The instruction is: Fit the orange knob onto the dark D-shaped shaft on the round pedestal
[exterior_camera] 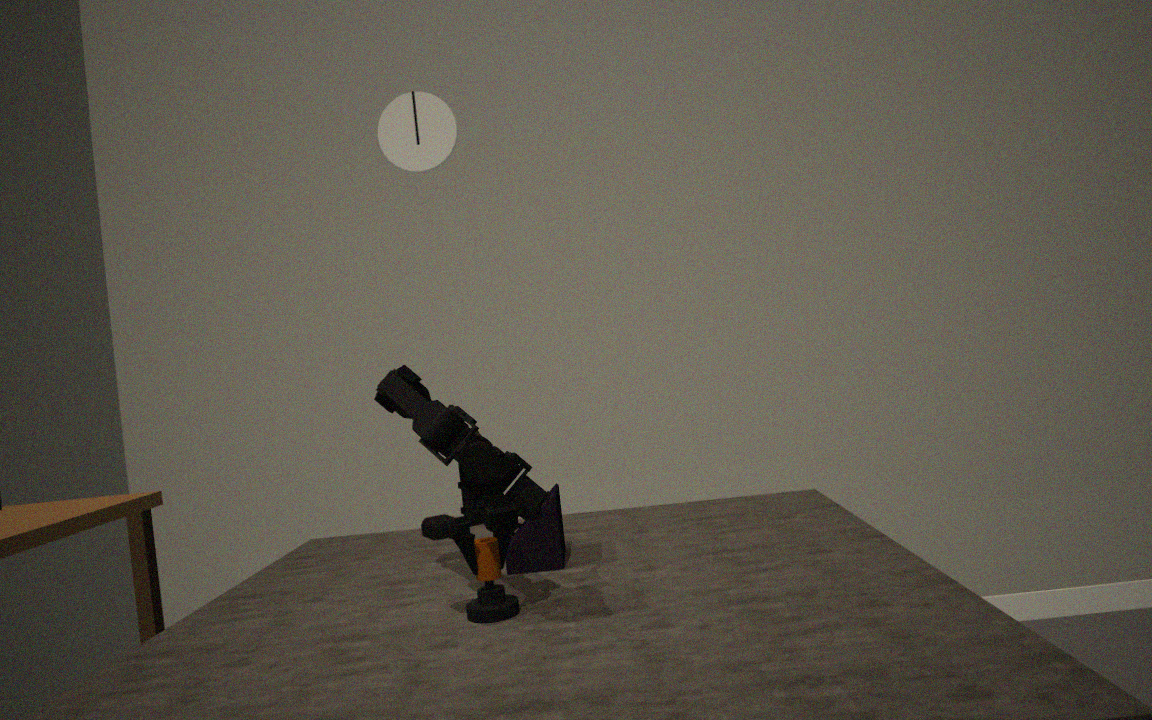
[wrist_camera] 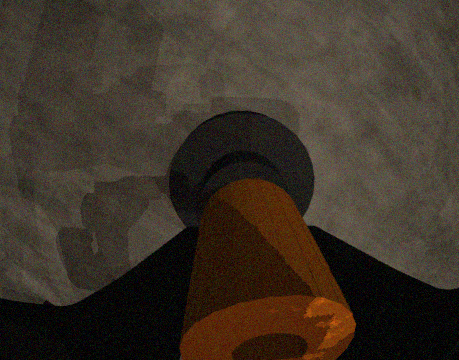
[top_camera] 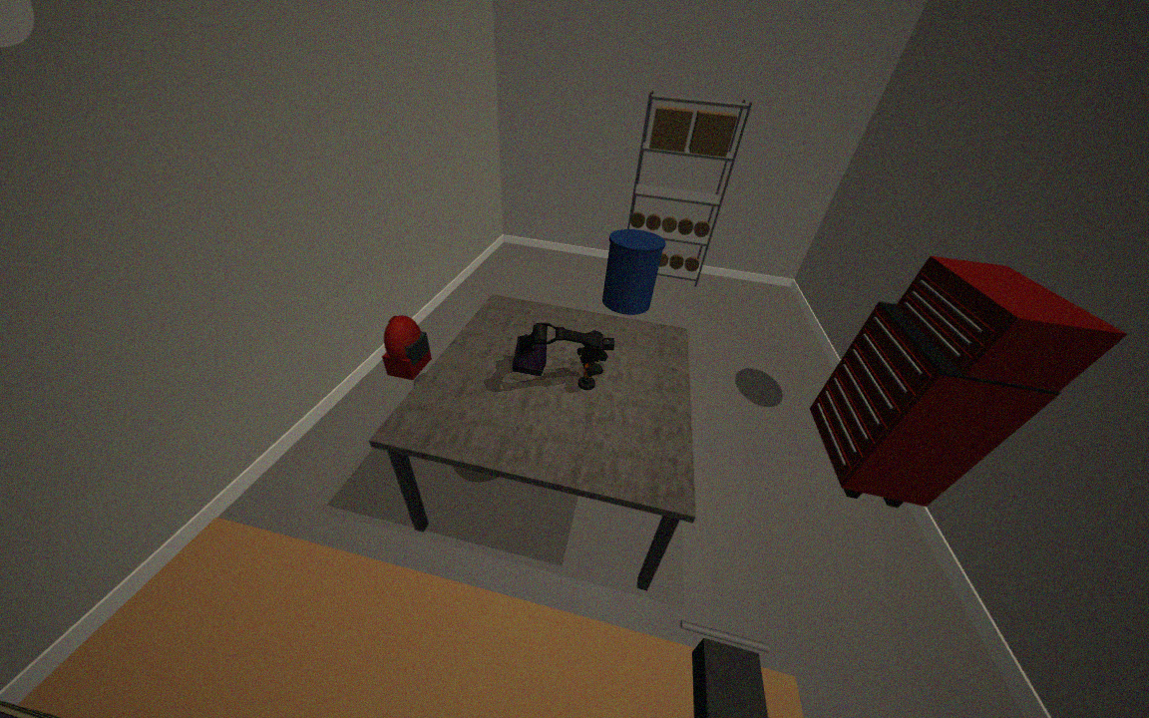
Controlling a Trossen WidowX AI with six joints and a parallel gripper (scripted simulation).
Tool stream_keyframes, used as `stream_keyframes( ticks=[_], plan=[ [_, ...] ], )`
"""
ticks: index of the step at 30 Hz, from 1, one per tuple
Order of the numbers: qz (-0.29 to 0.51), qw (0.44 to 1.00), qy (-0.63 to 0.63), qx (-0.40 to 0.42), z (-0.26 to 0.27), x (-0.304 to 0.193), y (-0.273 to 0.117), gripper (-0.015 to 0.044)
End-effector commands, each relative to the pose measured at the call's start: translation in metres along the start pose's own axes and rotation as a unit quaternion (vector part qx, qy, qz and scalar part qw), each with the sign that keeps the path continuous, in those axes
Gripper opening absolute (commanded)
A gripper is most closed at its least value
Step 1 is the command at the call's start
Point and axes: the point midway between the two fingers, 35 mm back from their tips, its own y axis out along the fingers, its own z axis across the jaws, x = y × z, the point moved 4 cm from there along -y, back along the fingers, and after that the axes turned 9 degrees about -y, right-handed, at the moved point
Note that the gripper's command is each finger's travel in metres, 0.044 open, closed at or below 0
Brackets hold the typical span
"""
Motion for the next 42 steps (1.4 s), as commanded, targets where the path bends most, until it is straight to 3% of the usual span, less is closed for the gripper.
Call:
stream_keyframes(
  ticks=[1, 12, 42],
  plan=[
    [0.0, 1.0, 0.001, -0.001, -0.0001, 0.0003, -0.003, 0.0],
    [0.0, 0.995, -0.104, -0.001, 0.0003, 0.0012, -0.0038, 0.0],
    [0.0, 0.995, -0.104, -0.001, -0.0002, 0.0003, 0.0005, 0.0]
  ],
)
